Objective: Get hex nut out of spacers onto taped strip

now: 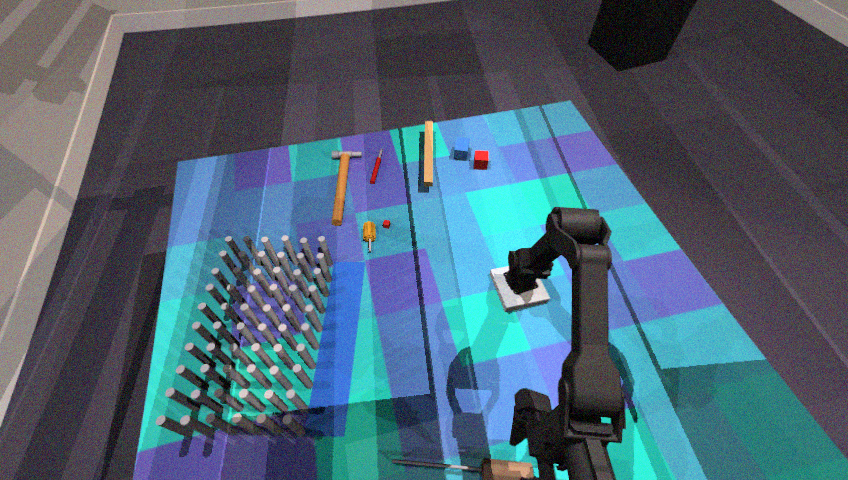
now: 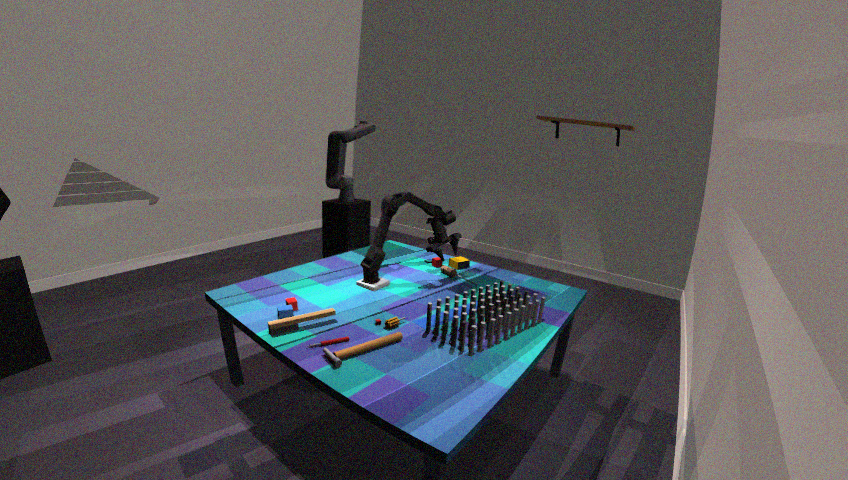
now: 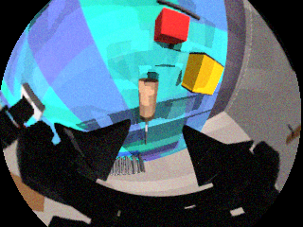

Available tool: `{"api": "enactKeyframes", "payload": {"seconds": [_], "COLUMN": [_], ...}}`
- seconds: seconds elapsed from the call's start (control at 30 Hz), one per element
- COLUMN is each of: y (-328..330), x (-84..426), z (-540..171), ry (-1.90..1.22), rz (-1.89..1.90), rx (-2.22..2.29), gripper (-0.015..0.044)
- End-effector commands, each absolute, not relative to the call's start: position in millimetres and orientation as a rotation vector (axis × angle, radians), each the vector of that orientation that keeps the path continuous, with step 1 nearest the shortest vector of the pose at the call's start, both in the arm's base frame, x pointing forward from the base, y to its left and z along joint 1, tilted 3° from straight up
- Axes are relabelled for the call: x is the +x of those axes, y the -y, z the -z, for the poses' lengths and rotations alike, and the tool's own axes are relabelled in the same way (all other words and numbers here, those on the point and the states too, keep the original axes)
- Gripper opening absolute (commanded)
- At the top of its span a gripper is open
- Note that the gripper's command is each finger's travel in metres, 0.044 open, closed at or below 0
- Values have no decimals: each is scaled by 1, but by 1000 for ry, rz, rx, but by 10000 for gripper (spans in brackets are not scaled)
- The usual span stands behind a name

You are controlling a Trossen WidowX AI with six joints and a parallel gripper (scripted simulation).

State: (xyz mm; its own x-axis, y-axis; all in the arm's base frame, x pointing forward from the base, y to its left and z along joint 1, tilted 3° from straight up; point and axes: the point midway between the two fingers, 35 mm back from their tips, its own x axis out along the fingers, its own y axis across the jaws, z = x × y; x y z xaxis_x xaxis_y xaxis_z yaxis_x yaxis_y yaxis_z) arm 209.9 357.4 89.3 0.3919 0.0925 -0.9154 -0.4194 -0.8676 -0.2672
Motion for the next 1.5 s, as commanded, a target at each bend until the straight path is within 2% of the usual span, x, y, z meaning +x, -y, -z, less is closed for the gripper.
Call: {"api": "enactKeyframes", "payload": {"seconds": [0.0, 1.47], "y": [-356, -357], "x": [210, 209], "z": [-88, -36], "ry": [-279, -279], "rz": [-1488, -1488], "rx": [-2207, -2207], "gripper": [282, 280]}}
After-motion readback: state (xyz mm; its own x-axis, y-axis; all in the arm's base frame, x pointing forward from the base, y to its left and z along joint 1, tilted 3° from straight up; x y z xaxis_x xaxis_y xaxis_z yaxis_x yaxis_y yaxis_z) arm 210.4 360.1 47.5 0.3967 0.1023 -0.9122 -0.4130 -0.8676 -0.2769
